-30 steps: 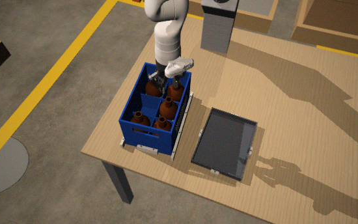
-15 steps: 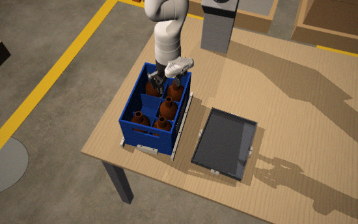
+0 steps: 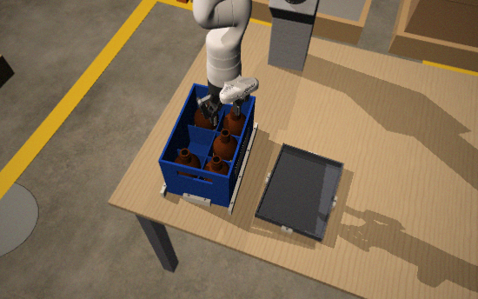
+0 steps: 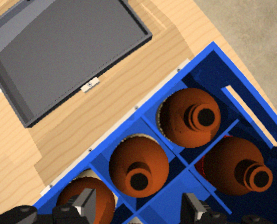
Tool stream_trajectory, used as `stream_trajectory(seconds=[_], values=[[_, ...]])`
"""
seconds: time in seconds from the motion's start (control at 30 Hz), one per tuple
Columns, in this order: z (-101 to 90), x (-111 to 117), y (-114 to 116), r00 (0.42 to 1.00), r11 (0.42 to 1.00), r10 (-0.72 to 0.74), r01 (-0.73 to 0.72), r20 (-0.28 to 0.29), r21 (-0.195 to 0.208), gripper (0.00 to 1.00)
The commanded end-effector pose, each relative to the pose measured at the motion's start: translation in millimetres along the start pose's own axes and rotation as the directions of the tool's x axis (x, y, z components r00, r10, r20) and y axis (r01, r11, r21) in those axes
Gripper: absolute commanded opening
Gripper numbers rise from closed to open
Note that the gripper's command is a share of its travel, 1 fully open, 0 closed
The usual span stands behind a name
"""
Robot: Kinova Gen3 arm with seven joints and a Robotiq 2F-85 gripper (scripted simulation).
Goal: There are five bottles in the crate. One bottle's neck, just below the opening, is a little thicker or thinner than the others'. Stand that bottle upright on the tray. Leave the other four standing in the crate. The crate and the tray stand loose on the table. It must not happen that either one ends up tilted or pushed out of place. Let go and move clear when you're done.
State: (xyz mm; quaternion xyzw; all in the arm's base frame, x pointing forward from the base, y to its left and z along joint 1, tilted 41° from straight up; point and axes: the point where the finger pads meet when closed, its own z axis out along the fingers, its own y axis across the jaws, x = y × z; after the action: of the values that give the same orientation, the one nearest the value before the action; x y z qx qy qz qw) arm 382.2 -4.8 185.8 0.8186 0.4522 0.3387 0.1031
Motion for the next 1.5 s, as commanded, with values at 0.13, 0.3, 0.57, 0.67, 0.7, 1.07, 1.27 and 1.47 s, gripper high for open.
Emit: stream_trajectory(seconds=[0.13, 0.3, 0.57, 0.67, 0.7, 1.07, 1.27, 1.47], values=[[1.4, 0, 0, 1.000, 1.000, 0.001, -0.001, 0.000, 0.000, 0.64], [4.1, 0, 0, 1.000, 1.000, 0.001, -0.001, 0.000, 0.000, 0.64], [10.9, 0, 0, 1.000, 1.000, 0.001, -0.001, 0.000, 0.000, 0.64], [13.1, -1, 0, 1.000, 1.000, 0.001, -0.001, 0.000, 0.000, 0.64], [13.1, -1, 0, 1.000, 1.000, 0.001, -0.001, 0.000, 0.000, 0.64], [27.5, -1, 1, 1.000, 1.000, 0.001, -0.001, 0.000, 0.000, 0.64], [32.7, -1, 1, 1.000, 1.000, 0.001, -0.001, 0.000, 0.000, 0.64], [38.4, -1, 1, 1.000, 1.000, 0.001, -0.001, 0.000, 0.000, 0.64]])
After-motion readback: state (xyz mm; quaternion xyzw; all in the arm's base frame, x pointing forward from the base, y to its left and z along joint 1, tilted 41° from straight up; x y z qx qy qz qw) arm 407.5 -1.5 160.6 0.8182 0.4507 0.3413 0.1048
